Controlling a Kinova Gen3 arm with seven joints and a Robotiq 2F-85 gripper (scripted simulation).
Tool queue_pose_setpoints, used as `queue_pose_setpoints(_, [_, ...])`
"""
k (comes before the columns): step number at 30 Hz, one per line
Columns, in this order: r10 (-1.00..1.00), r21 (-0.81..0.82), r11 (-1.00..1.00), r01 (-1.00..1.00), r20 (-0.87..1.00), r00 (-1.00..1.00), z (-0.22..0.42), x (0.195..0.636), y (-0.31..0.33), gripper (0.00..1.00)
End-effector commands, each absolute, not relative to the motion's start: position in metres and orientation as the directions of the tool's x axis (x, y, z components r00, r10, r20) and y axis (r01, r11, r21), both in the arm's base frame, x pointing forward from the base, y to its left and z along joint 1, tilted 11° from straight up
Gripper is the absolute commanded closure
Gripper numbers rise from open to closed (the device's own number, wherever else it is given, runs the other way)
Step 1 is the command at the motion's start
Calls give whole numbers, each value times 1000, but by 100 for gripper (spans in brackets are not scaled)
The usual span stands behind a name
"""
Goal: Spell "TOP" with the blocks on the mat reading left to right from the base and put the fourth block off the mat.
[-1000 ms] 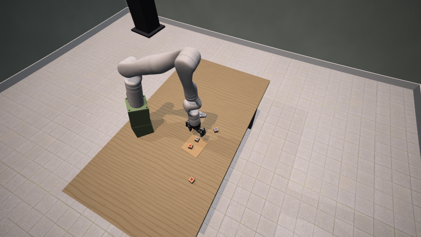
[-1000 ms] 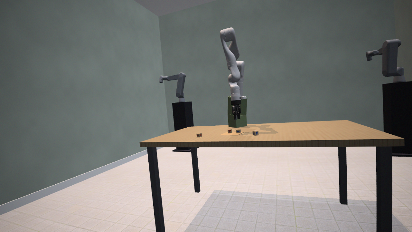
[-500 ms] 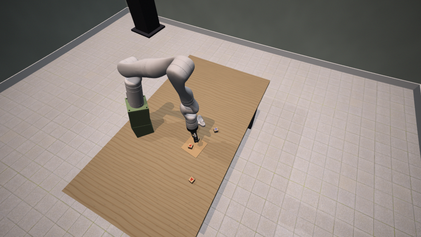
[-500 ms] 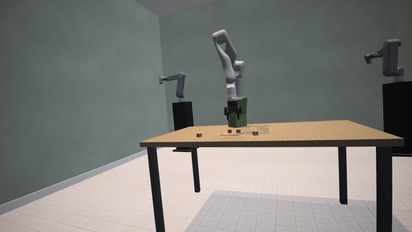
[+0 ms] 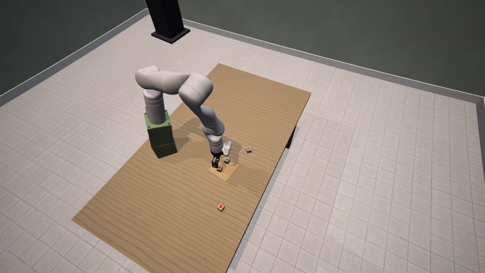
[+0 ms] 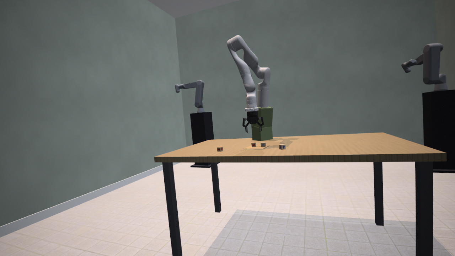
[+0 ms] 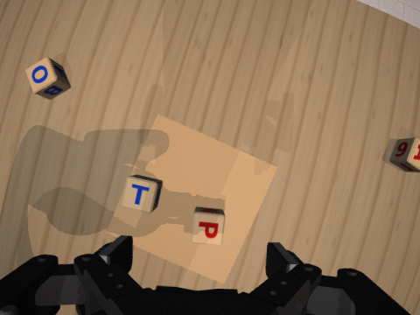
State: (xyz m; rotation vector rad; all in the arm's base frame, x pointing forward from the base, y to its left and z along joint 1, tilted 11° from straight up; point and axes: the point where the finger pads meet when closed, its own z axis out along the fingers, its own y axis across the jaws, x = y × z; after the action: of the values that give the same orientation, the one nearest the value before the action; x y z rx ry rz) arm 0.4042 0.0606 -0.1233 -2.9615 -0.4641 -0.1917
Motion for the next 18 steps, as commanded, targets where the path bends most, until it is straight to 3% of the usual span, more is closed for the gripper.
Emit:
queue_pose_setpoints(1, [254, -121, -954, 273, 149, 956, -124, 403, 54, 0])
queue_pose_setpoints(6, [235, -125, -959, 253, 146, 961, -124, 403, 53, 0])
queue_pose_setpoints(7, [235, -125, -959, 253, 146, 961, -124, 403, 53, 33])
queue_pose_setpoints(18, [235, -125, -959, 253, 146, 961, -124, 403, 53, 33])
